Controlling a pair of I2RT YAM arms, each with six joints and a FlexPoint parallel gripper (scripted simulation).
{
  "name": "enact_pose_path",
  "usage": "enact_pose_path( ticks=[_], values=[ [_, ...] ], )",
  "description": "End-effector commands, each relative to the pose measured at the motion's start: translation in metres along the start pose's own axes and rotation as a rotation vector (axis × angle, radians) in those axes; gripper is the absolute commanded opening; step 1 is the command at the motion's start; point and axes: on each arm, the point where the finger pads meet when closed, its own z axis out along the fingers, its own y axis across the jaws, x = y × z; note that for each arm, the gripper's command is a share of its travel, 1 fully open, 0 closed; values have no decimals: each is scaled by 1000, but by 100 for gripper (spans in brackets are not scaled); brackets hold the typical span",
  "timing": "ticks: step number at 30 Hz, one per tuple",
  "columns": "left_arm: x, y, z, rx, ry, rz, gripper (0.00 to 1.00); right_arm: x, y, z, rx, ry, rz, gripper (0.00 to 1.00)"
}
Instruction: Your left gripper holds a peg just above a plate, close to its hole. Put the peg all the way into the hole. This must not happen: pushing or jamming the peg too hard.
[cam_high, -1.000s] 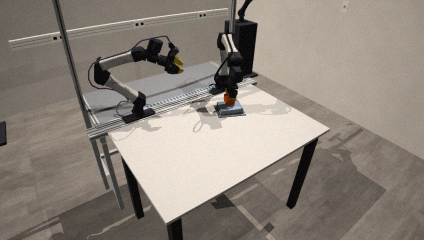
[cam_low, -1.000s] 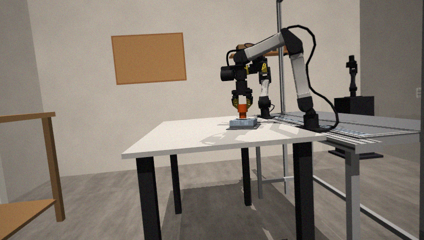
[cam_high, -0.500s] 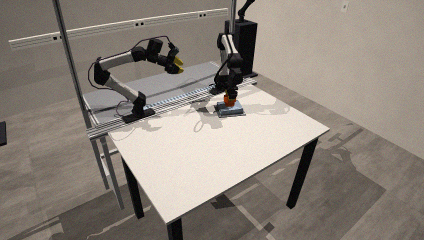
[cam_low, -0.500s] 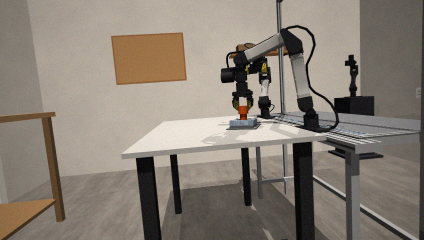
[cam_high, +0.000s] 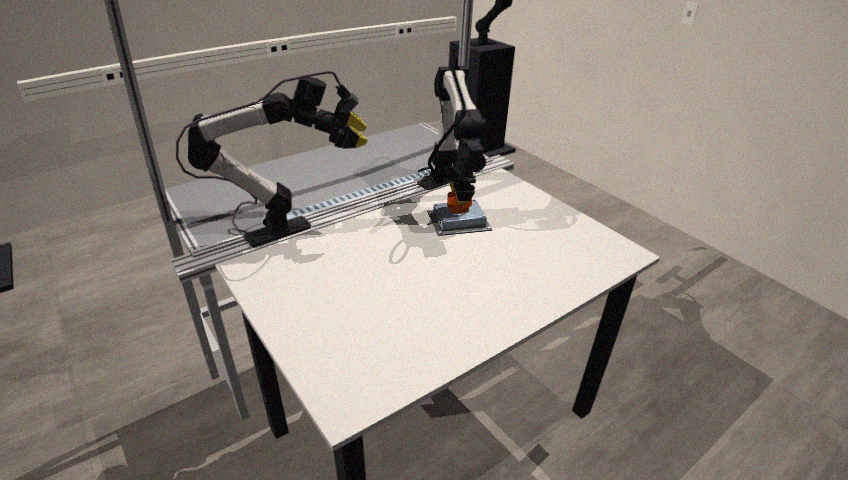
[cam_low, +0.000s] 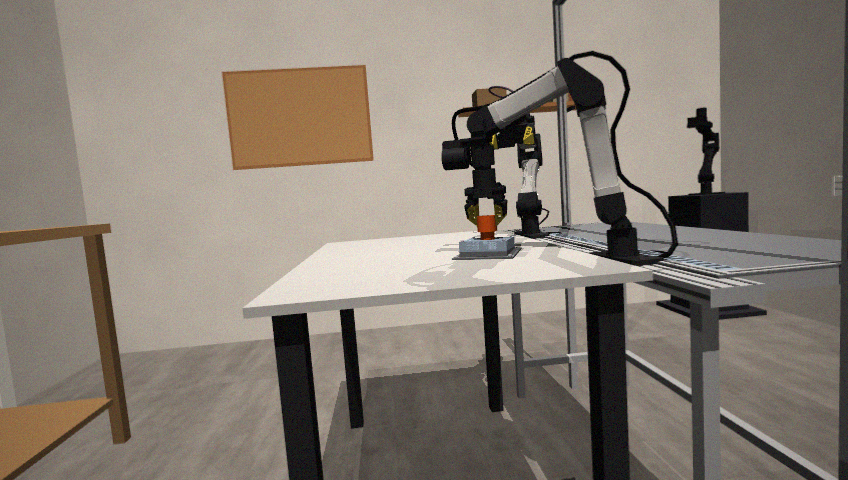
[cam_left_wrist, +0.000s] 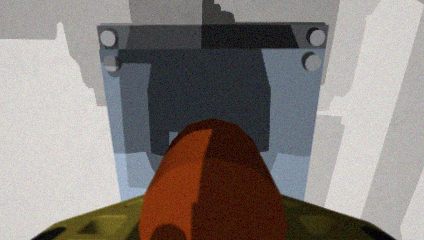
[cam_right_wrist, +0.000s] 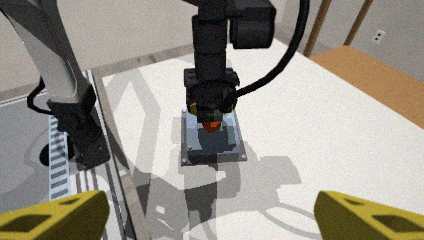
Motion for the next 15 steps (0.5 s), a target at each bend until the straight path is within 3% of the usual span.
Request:
enact_pose_path(
  ticks=[1,15],
  values=[
    [2,3,0,-16,-8,-3,34,-9,0,-5,-1,-28,4,100],
    [4,2,10,-12,-8,-3,34,-9,0,-5,-1,-28,4,100]
  ],
)
